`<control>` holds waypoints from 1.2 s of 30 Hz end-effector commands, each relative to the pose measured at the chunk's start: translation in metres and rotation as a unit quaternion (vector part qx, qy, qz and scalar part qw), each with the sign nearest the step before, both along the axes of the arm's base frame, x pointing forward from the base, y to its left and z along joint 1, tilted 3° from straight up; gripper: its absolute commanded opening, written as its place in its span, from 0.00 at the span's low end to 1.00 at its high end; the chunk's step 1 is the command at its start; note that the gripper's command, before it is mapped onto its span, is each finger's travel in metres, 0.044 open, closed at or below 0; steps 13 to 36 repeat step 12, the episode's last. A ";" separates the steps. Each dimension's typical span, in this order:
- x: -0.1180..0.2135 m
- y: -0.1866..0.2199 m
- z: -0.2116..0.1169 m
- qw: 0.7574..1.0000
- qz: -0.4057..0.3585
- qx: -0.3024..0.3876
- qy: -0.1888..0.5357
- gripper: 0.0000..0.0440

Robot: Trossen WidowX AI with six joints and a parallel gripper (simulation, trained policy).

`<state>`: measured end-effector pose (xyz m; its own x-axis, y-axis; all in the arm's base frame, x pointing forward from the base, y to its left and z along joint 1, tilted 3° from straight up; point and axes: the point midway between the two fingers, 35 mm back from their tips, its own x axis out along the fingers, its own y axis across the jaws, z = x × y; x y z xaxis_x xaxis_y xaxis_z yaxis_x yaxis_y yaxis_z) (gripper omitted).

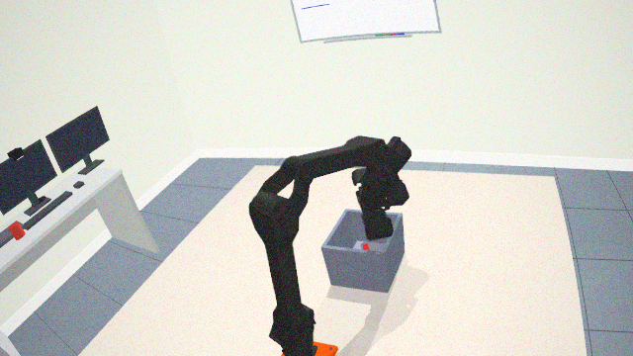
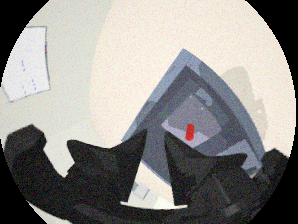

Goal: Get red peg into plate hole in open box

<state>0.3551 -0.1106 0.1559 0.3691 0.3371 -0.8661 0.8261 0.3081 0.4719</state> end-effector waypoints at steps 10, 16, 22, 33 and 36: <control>0.016 -0.011 0.003 0.999 0.030 0.007 -0.041 0.26; 0.018 -0.012 0.004 0.998 0.036 0.006 -0.048 0.26; 0.018 -0.012 0.004 0.998 0.036 0.006 -0.048 0.26; 0.018 -0.012 0.004 0.998 0.036 0.006 -0.048 0.26; 0.018 -0.012 0.004 0.998 0.036 0.006 -0.048 0.26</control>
